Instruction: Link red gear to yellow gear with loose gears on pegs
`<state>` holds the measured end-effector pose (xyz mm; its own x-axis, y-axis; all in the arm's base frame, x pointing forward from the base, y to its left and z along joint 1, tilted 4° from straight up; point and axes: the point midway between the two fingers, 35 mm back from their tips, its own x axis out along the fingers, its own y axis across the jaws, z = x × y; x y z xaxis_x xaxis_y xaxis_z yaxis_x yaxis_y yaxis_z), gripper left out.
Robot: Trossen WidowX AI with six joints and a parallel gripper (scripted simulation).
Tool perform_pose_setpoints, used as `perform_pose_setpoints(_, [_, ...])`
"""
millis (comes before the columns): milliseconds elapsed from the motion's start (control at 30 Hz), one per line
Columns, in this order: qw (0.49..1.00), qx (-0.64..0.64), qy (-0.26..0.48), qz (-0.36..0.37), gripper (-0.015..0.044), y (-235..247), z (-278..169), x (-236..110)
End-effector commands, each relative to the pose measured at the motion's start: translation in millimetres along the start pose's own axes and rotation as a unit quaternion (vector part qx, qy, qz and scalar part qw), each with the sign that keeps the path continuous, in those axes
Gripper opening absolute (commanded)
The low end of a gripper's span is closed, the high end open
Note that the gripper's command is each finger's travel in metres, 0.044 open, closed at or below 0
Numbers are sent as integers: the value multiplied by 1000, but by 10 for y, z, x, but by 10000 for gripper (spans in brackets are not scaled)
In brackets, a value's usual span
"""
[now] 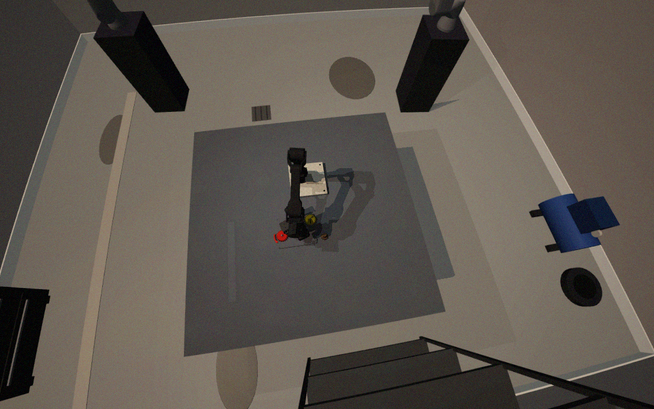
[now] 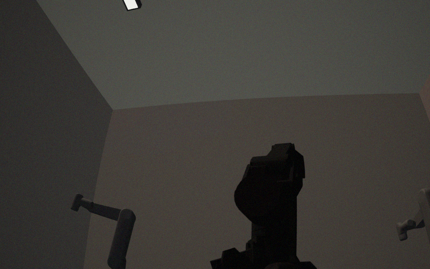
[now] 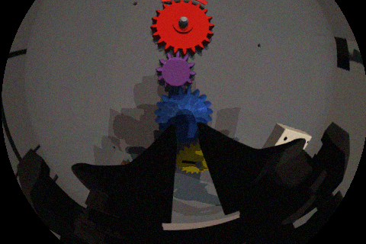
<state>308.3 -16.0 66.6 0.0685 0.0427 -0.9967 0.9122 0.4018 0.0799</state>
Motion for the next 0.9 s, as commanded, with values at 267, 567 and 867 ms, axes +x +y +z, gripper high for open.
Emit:
perform_pose_setpoints(267, [998, 64, 2, -1, 0, 12, -2, 31])
perform_pose_setpoints(567, [1000, 15, 2, -1, 0, -8, -18, 43])
perform_pose_setpoints(867, [998, -66, 2, -1, 0, -7, 6, 43])
